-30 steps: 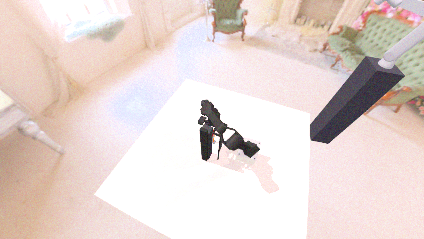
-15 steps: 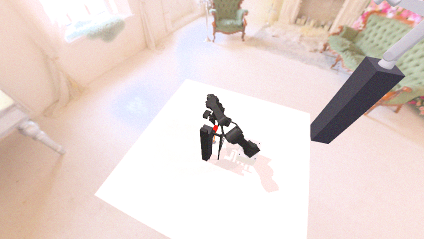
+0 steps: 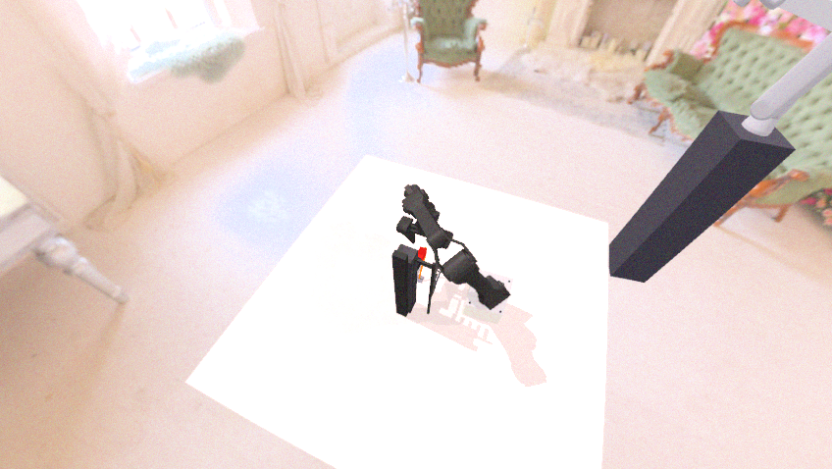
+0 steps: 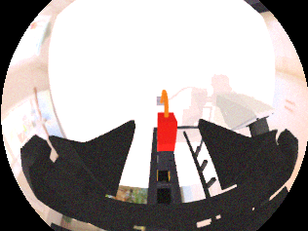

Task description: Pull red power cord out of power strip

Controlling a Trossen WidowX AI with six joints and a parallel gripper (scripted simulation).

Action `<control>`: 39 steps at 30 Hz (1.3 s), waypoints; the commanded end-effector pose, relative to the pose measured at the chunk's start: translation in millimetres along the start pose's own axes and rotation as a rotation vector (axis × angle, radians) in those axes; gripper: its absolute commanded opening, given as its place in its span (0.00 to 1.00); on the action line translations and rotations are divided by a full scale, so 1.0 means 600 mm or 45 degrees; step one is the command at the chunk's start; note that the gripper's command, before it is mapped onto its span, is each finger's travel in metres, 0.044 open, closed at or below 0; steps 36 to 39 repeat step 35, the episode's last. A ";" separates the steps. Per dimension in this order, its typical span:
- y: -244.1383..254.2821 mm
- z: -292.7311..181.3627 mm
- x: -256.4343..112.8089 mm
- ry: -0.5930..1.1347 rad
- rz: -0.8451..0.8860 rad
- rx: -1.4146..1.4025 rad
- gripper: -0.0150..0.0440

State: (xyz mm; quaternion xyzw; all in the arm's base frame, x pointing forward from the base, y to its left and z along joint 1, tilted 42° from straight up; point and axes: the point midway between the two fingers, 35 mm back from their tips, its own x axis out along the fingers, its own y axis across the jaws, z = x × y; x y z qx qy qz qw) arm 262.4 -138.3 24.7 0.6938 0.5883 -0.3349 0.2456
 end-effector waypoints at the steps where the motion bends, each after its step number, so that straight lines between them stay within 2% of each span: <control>1: 0.002 0.050 -0.012 -0.006 0.005 0.003 1.00; 5: -0.001 0.092 -0.020 -0.006 0.005 0.003 1.00; 39: -0.001 0.092 -0.020 -0.006 0.005 0.003 1.00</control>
